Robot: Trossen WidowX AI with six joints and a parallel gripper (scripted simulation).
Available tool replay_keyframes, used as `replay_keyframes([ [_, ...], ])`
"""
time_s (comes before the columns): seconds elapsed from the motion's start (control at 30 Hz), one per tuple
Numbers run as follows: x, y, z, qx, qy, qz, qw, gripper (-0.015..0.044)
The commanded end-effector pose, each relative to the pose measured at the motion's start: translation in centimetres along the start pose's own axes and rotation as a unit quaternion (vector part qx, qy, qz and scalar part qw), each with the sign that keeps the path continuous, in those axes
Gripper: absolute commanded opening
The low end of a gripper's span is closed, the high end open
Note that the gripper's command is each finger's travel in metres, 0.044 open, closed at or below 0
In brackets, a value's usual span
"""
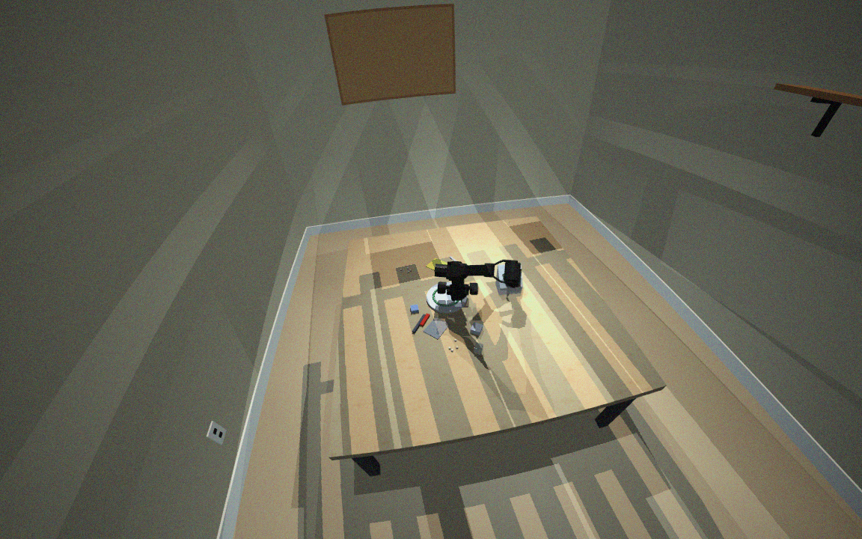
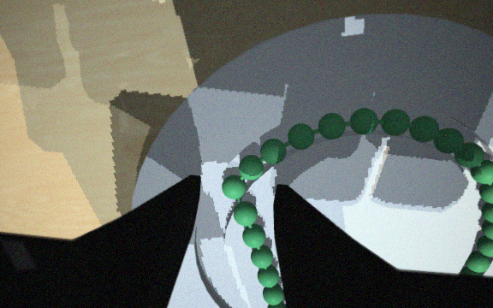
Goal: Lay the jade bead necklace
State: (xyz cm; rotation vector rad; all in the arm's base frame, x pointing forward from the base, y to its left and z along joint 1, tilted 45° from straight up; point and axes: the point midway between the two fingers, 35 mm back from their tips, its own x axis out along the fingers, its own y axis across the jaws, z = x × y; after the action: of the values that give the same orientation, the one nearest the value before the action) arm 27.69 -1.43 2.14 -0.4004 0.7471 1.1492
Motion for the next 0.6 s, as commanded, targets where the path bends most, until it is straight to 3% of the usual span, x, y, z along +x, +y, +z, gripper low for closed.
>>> replay_keyframes([
  [0.0,-0.03,-0.01,0.01,0.000,0.000,0.000,1.000,0.0236],
  [0.27,-0.17,0.14,-0.02,0.002,-0.001,0.003,1.000,0.0440],
  [0.57,-0.71,0.14,-0.02,0.002,-0.002,0.002,1.000,0.0440],
])
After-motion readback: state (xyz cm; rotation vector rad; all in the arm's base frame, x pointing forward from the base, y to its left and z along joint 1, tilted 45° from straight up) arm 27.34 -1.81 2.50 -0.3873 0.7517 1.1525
